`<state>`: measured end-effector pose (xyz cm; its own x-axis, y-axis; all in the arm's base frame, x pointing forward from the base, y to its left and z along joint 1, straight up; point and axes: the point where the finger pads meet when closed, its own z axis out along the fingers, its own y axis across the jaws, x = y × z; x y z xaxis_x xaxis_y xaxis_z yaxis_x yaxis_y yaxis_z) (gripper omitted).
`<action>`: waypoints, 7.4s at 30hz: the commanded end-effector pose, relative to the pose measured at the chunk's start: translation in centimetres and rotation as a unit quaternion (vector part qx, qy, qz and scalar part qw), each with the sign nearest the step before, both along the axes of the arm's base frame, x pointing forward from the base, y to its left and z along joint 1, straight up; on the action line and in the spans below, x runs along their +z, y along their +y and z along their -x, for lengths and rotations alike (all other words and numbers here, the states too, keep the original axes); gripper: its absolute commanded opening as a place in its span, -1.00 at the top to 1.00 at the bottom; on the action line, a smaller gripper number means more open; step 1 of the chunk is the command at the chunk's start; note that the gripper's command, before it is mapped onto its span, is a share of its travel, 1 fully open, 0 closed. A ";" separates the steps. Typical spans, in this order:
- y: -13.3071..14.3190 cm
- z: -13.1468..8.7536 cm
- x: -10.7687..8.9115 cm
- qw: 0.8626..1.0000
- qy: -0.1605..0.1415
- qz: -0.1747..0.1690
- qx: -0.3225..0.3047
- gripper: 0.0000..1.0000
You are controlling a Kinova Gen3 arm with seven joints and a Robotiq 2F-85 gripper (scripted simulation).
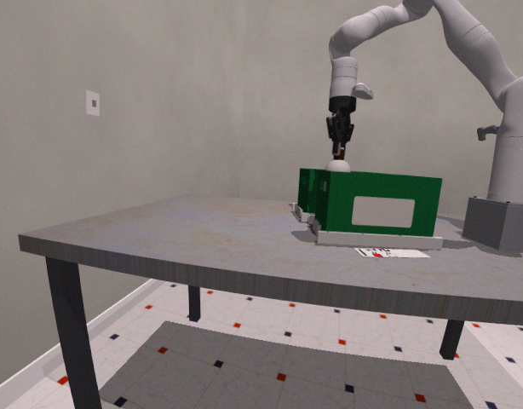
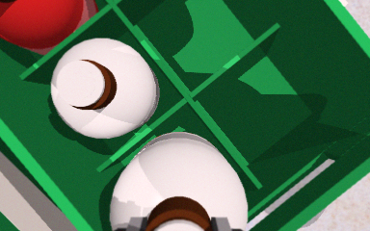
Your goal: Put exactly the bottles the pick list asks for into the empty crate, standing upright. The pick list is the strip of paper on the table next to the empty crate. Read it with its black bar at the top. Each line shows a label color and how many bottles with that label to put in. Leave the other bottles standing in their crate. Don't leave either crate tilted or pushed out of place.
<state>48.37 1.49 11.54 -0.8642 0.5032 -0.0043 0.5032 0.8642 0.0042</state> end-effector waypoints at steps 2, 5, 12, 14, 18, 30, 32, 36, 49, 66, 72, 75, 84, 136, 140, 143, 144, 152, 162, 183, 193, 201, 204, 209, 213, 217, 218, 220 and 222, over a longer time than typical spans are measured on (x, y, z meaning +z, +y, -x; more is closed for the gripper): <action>0.0 -0.1 -0.2 1.000 -0.001 0.000 0.000 0.80; 0.0 -0.1 -0.5 1.000 -0.001 0.000 0.000 0.80; 0.0 -0.1 -1.0 1.000 -0.001 0.000 0.000 0.80; 0.0 -0.1 -1.2 1.000 -0.001 0.000 0.000 0.80; 0.0 -0.1 -1.6 1.000 -0.001 0.000 0.000 0.80; 0.0 -0.1 -2.6 1.000 -0.001 0.000 0.000 0.80; 0.0 -0.1 -2.8 1.000 -0.001 0.000 0.000 0.80; 0.0 -0.1 -3.2 1.000 -0.001 0.000 0.000 0.80; 0.0 -0.1 -4.3 1.000 -0.001 0.000 0.000 0.80; 0.0 -0.1 -5.4 1.000 -0.001 0.000 0.000 0.80; 0.0 -0.1 -5.7 1.000 -0.001 0.000 0.000 0.80; 0.0 -0.1 -5.8 1.000 -0.001 0.000 0.000 0.80; 0.0 -0.1 -6.2 1.000 -0.001 0.000 0.000 0.80; 0.0 -0.1 -8.2 1.000 -0.001 0.000 0.000 -0.34; 0.0 -0.1 -8.2 1.000 -0.001 0.000 0.000 -0.34; 0.0 -0.1 -8.2 1.000 -0.001 0.000 0.000 -0.34; 0.0 -0.1 -8.2 1.000 -0.001 0.000 0.000 -0.34; 0.0 -0.1 -8.2 1.000 -0.001 0.000 0.000 -0.34; 0.0 -0.1 -8.2 1.000 -0.001 0.000 0.000 -0.34; 0.0 -0.1 -3.1 1.000 -0.001 0.000 0.000 -0.34; 0.0 -0.1 -0.5 1.000 -0.001 0.000 0.000 -0.34; 0.8 0.6 0.6 1.000 -0.001 0.000 0.000 -0.34; 2.0 1.3 1.2 1.000 -0.001 0.000 0.000 -0.34; 4.1 2.5 2.0 1.000 -0.001 0.000 0.000 -0.34; 4.9 3.0 2.3 1.000 -0.001 0.000 0.000 -0.34; 6.5 3.9 3.0 1.000 -0.001 0.000 0.000 -0.34; 6.9 4.2 3.2 1.000 -0.001 0.000 0.000 -0.34; 7.7 4.6 3.5 1.000 -0.001 0.000 0.000 -0.34; 8.5 5.1 3.9 1.000 -0.001 0.000 0.000 -0.34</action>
